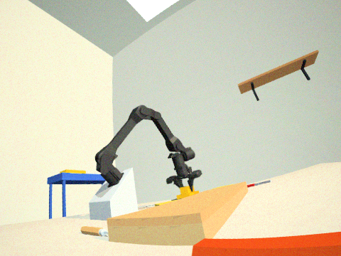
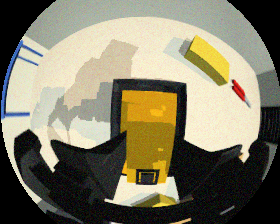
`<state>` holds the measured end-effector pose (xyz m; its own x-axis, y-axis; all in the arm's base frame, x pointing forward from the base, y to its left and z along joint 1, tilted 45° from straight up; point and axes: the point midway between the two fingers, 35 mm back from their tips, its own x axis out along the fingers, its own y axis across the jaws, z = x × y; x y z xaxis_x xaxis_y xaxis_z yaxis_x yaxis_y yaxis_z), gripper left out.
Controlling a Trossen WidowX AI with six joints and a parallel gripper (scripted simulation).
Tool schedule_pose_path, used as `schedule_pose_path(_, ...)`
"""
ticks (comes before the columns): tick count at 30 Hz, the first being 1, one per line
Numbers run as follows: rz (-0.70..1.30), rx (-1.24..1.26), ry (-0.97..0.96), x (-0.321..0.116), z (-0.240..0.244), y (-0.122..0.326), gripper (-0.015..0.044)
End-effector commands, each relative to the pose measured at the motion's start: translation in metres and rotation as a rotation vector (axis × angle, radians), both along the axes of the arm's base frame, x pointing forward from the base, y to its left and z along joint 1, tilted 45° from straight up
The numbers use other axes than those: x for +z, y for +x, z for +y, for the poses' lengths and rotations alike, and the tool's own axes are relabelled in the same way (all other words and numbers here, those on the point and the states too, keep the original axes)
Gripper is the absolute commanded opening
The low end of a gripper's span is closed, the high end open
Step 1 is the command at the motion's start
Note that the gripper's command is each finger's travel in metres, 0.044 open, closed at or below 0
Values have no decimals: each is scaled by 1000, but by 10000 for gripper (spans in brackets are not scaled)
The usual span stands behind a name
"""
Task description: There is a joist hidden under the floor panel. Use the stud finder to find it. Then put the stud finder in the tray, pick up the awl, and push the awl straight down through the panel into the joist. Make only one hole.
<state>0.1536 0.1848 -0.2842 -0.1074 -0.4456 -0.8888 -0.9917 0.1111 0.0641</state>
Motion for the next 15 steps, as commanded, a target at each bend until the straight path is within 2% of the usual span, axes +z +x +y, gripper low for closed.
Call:
schedule_pose_path(1,-3,5,4,-3,-2,1,0)
schedule_pose_path(11,-3,5,3,-12,-10,-1,0)
schedule_pose_path(15,-2,0,1,-10,-10,-1,105)
